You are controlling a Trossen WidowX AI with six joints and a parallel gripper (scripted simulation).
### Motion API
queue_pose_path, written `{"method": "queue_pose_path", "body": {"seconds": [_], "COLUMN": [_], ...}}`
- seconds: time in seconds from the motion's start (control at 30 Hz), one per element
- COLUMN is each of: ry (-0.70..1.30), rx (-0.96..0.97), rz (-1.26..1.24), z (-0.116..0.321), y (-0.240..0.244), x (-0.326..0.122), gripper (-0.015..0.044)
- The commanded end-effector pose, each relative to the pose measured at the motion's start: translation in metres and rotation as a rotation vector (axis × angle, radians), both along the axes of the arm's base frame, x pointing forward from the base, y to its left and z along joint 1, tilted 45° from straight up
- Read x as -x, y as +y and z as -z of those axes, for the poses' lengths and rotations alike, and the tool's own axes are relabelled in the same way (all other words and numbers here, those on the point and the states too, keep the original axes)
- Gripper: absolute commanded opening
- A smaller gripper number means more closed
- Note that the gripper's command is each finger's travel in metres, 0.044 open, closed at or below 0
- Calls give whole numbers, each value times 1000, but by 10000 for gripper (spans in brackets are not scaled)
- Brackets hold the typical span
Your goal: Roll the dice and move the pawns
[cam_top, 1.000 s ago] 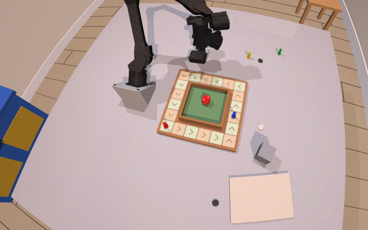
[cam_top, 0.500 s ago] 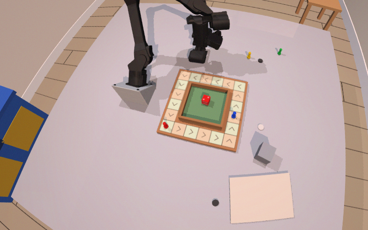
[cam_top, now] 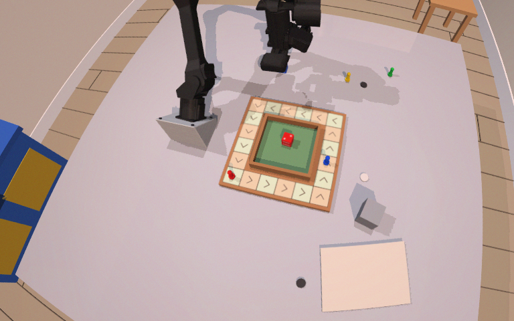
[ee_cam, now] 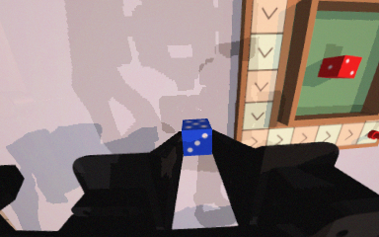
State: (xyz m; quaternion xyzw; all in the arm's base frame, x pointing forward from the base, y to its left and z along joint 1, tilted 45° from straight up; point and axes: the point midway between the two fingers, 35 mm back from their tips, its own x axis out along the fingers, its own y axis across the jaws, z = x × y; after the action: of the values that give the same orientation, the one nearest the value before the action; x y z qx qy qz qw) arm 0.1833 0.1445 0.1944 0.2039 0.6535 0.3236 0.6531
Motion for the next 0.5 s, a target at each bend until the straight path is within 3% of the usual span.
{"method": "queue_pose_path", "body": {"seconds": [0.0,0.23,0.47], "ry": [-5,-3,55], "rx": [-5,-13,-1], "rz": [15,37,98], "z": [-16,-37,-29], "y": [-15,-35,-42], "x": [0,5,-5], "gripper": [0,0,0]}}
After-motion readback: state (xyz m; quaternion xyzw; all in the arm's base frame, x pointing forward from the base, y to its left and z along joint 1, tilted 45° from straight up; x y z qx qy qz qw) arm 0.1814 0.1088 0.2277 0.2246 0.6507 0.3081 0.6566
